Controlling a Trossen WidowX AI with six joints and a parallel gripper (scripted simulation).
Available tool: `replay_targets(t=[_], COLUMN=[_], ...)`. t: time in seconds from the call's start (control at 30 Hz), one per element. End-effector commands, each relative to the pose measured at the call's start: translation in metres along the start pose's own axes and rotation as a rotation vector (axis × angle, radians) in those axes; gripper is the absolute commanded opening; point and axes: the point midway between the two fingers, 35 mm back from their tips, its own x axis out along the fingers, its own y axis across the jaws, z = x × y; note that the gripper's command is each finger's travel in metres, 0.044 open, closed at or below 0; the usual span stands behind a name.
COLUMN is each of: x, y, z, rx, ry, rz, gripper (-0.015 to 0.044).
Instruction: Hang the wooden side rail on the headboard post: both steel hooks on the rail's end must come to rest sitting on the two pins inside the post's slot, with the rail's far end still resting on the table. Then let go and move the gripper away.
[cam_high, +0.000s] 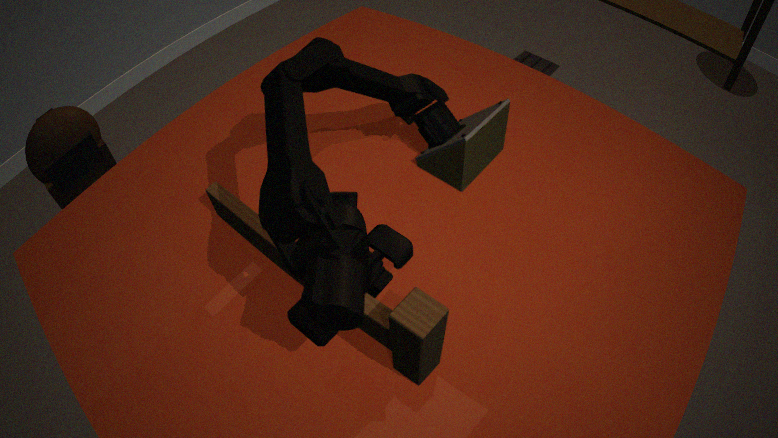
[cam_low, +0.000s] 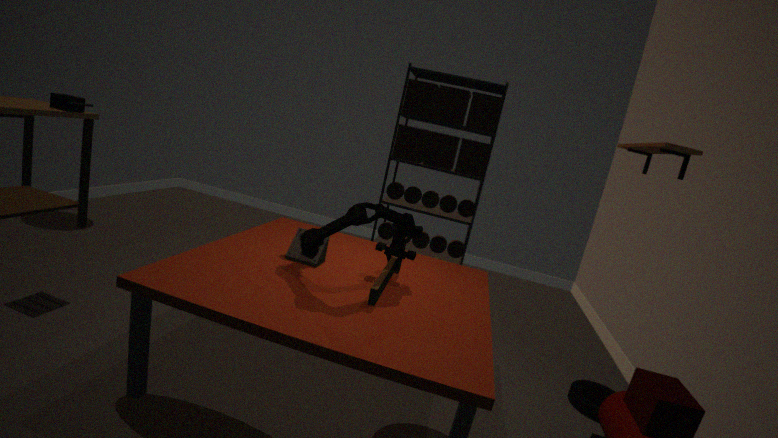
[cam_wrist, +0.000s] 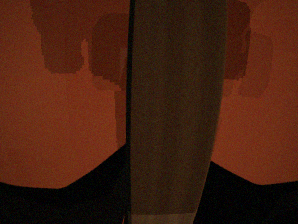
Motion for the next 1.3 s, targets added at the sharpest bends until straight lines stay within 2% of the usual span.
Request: replay_targets(t=[0.0, 1.27], x=[-0.0039, -0.0037], y=[-0.0014, -0.0016], z=[-0.0037, -0.0074], rx=[-0.004, -0.004], ry=[0.004, 0.004], rz=[0.007, 0.007], gripper=[0.0, 0.0])
